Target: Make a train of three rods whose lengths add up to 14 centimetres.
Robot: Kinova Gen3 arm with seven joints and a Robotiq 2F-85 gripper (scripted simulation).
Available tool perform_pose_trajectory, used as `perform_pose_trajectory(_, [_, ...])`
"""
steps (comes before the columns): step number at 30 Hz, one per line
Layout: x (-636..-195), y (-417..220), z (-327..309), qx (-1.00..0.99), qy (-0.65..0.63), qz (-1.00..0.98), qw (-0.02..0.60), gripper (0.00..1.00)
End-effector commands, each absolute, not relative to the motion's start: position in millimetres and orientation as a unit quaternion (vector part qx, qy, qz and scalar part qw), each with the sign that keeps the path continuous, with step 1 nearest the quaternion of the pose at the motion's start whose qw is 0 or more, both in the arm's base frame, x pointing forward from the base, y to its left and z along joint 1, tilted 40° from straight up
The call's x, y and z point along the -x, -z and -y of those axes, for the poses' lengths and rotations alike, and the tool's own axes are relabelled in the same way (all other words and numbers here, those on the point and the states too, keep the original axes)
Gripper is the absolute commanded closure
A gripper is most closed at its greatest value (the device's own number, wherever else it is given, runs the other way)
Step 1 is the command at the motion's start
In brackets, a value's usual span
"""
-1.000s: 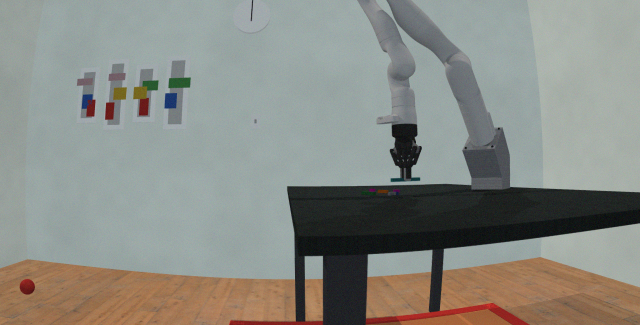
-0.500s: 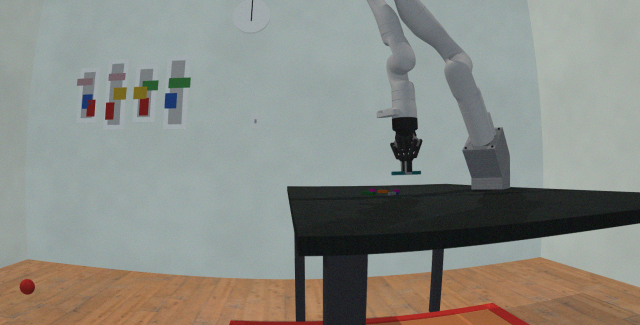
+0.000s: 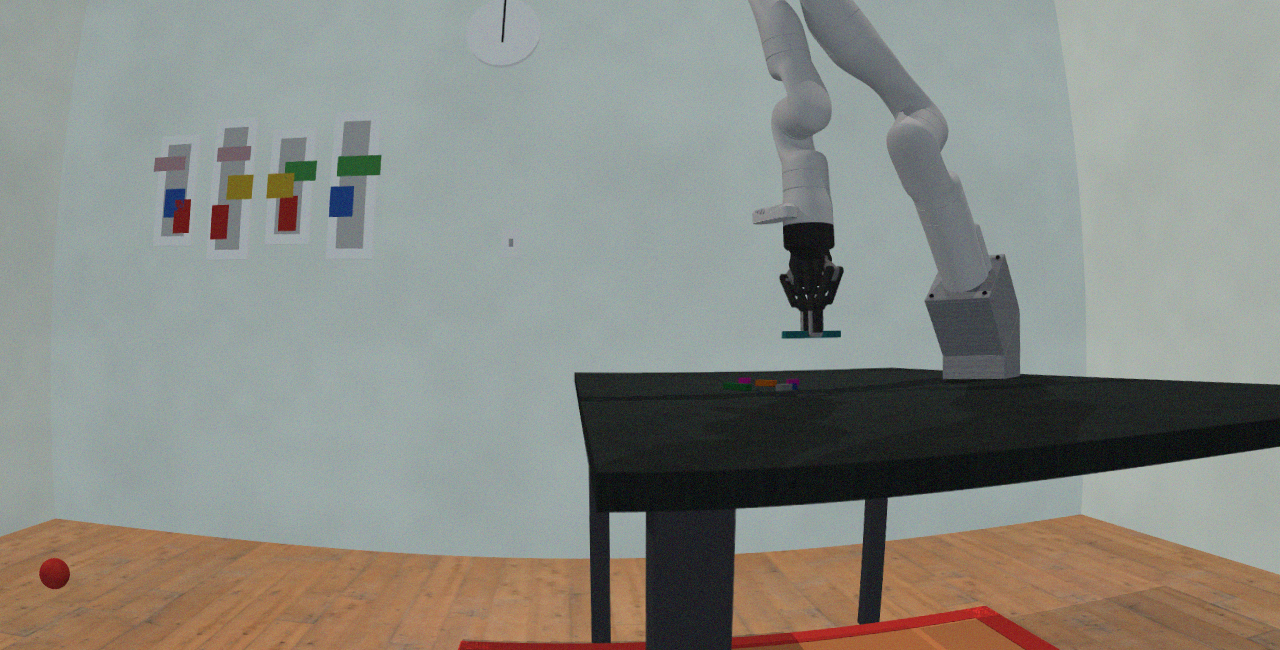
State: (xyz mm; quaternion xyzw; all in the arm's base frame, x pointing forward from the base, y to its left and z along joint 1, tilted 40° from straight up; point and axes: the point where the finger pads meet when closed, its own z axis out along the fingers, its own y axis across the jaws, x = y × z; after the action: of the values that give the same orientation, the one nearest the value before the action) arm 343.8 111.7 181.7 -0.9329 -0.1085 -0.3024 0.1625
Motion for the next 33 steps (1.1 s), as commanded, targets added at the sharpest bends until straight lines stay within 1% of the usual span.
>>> perform_pose_trajectory(1, [-345.8,-184.0,-101.8,0.934,0.306,0.097,0.157,0.95])
perform_pose_trajectory(33, [-337.7,-195.4,-96.6,0.934,0.306,0.097,0.157,0.95])
